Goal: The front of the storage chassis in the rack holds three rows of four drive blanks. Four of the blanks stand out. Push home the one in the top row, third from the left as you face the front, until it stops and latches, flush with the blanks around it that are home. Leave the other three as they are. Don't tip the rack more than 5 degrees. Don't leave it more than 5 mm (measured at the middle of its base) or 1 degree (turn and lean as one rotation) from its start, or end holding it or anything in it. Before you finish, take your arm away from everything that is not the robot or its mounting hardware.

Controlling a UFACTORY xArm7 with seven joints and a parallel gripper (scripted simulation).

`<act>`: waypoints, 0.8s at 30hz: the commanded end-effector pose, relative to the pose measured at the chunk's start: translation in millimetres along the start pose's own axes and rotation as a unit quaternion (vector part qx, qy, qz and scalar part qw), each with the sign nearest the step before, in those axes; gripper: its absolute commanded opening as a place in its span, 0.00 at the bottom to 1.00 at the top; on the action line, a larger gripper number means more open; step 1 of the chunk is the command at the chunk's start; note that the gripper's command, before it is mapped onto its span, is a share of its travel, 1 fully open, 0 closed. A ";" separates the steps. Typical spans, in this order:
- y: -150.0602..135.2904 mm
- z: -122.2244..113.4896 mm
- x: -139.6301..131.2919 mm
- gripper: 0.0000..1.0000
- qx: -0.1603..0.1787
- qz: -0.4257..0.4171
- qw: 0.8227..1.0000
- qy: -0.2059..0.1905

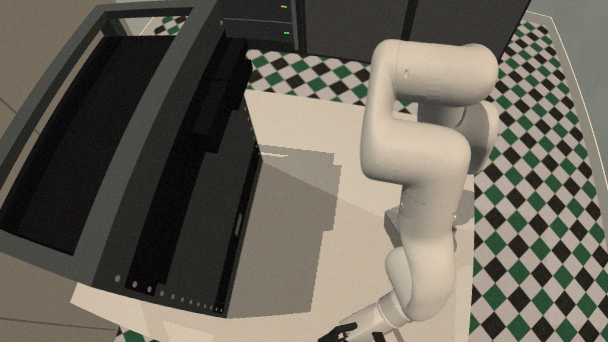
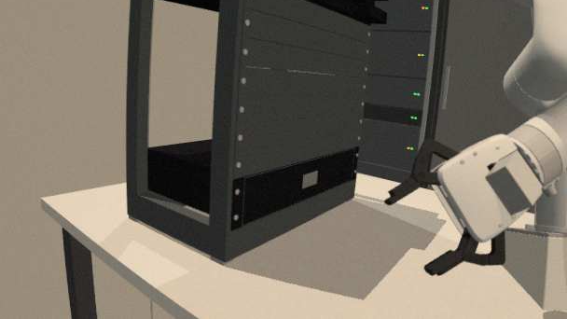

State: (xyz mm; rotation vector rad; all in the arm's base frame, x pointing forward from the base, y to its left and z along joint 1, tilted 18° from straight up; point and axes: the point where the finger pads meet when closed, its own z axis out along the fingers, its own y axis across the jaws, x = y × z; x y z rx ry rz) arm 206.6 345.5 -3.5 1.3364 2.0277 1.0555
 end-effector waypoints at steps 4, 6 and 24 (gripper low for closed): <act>57.1 -29.9 -43.6 1.00 -0.027 -0.092 0.994 -0.046; 78.3 -43.5 -56.2 1.00 -0.042 -0.115 0.990 -0.064; 211.3 -175.0 -122.8 1.00 -0.184 -0.170 0.950 -0.188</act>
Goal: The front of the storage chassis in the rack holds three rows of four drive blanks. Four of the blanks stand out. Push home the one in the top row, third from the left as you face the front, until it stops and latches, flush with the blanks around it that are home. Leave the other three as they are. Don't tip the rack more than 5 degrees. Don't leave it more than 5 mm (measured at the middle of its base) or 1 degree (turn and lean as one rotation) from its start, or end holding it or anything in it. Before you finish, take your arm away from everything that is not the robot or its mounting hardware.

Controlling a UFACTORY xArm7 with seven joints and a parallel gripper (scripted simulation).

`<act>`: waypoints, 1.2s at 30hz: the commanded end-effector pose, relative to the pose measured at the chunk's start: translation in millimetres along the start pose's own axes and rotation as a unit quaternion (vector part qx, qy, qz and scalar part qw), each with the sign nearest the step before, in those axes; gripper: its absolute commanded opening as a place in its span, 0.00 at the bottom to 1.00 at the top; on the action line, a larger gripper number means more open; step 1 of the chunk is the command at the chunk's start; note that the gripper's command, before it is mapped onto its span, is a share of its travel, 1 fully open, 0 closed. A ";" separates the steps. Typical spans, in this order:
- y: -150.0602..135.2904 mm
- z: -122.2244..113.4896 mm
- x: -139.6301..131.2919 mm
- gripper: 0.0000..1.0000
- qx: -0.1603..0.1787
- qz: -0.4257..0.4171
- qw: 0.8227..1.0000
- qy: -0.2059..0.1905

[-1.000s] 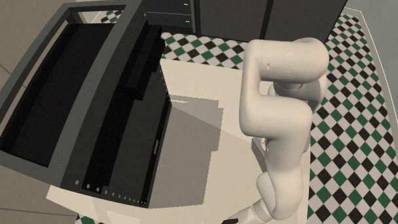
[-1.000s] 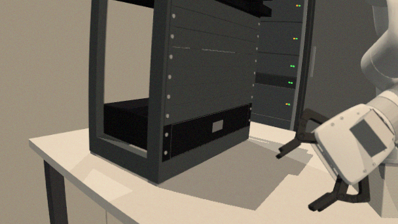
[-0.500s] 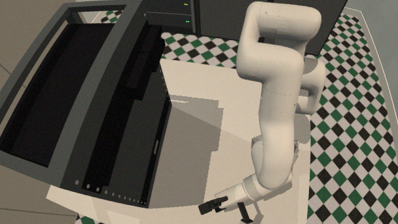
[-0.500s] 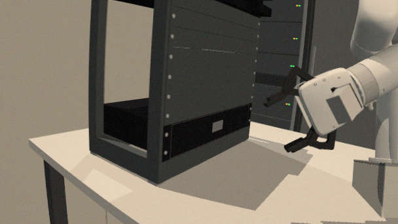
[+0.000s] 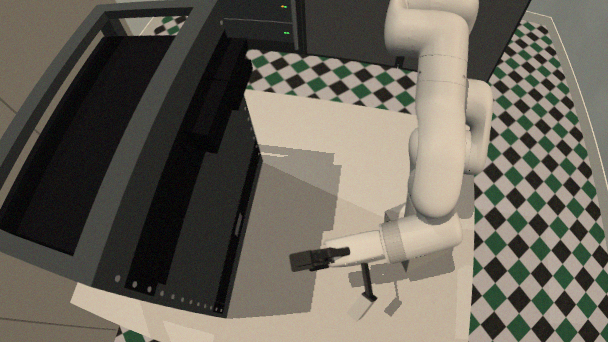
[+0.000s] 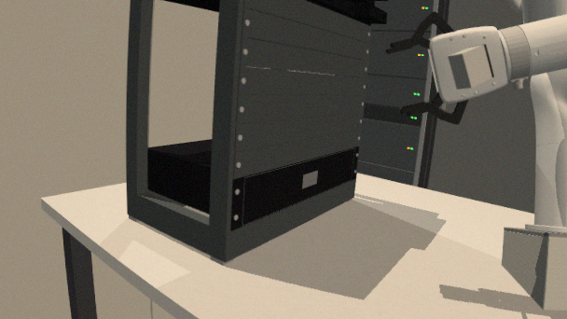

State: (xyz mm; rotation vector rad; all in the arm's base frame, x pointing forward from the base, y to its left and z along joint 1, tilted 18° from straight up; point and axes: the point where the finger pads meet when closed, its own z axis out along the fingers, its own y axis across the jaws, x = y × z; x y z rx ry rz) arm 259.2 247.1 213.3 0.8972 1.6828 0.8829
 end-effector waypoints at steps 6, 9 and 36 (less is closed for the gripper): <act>68.1 -66.5 -90.5 1.00 -0.070 0.013 0.995 -0.074; 80.3 -84.5 -111.5 1.00 -0.076 0.017 0.994 -0.081; 112.9 -159.1 -218.1 1.00 -0.150 0.087 0.973 -0.152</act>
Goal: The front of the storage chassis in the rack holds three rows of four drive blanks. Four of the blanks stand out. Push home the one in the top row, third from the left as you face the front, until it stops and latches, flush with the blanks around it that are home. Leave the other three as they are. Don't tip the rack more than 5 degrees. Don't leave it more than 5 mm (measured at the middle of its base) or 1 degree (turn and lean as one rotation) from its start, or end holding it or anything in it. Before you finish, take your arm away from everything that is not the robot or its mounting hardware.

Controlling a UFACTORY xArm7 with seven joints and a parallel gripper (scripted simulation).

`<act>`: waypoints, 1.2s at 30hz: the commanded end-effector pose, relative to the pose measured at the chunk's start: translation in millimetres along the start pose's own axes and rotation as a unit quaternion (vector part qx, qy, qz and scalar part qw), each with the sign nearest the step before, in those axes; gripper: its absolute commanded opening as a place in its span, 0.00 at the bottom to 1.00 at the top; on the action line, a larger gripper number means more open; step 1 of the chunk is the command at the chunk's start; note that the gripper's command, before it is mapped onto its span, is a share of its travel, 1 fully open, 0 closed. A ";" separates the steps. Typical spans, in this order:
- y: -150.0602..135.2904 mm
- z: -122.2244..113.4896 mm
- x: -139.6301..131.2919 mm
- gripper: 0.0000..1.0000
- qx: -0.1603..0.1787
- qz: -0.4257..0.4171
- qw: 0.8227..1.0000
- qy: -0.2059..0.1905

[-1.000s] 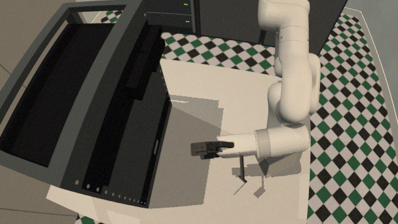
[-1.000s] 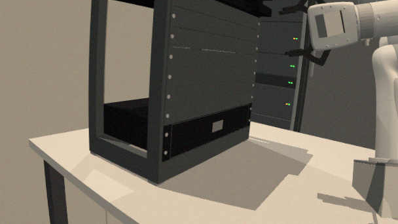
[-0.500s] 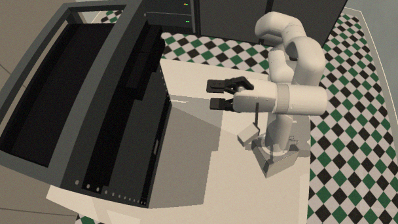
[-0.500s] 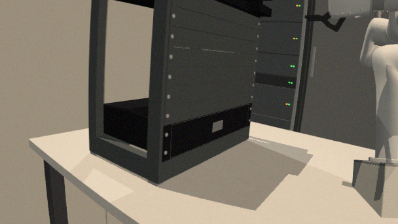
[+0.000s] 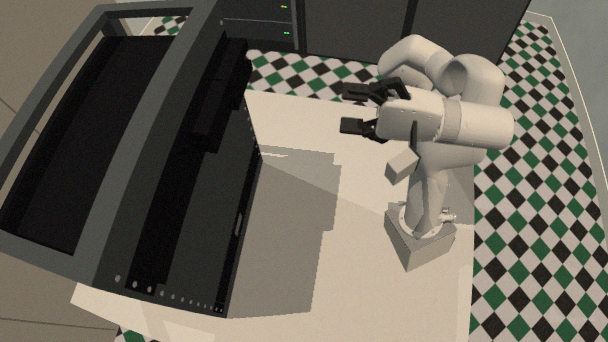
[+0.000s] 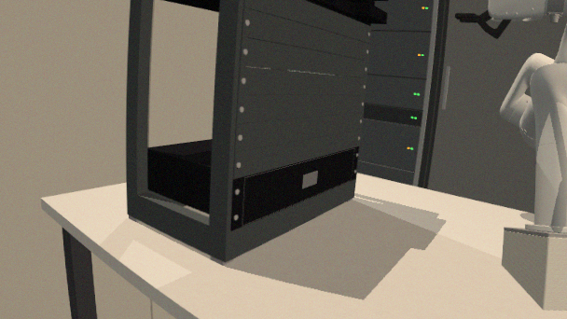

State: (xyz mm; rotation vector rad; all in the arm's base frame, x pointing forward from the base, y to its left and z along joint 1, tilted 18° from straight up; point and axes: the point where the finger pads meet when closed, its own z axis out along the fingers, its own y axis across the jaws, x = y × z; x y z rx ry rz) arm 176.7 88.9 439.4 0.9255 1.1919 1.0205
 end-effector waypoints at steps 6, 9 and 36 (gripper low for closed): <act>2.7 -2.6 -6.4 1.00 -0.004 0.005 1.000 -0.003; 2.9 -2.6 -6.9 1.00 -0.004 0.005 1.000 -0.003; 14.2 43.8 7.4 1.00 -0.004 0.005 1.000 -0.003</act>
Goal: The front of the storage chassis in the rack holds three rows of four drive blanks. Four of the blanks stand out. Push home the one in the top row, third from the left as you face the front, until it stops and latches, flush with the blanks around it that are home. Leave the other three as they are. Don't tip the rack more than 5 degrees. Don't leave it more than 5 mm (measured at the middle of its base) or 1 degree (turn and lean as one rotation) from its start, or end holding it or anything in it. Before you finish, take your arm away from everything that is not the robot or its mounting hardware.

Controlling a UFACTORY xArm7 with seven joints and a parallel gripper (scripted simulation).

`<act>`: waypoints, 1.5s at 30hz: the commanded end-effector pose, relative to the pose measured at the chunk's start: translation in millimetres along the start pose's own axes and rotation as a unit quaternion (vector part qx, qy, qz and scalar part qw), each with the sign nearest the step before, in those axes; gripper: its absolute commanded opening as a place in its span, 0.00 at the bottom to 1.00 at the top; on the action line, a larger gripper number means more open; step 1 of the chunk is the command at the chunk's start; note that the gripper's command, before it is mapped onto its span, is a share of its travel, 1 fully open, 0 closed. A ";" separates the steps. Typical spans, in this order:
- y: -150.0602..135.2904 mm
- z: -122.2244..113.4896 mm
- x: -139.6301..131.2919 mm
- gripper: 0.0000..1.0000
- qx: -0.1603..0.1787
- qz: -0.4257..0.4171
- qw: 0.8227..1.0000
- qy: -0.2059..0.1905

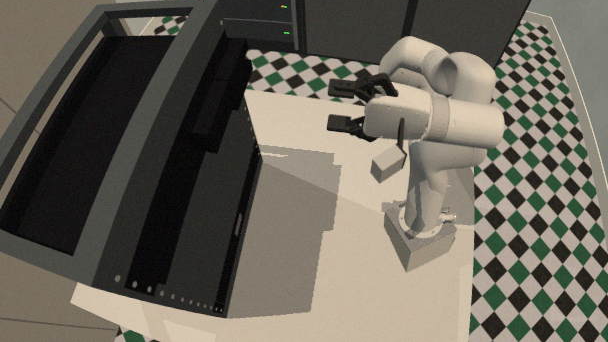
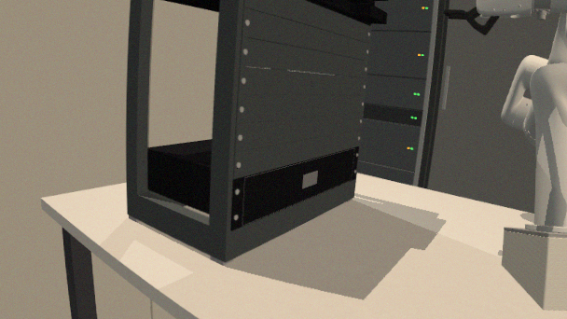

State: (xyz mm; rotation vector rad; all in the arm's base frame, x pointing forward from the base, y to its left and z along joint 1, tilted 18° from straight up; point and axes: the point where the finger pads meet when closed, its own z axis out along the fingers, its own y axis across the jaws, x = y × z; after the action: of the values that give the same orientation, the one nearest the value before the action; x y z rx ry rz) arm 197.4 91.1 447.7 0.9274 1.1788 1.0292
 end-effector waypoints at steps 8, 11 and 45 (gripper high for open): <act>14.0 47.8 14.4 1.00 0.000 0.001 1.000 0.000; 15.2 53.0 16.0 1.00 0.000 0.001 1.000 0.000; 15.4 53.9 16.3 1.00 0.000 0.001 1.000 0.000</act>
State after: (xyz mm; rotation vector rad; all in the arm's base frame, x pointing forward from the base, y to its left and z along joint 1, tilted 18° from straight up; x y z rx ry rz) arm 249.9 109.1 465.1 0.9280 1.1791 1.0286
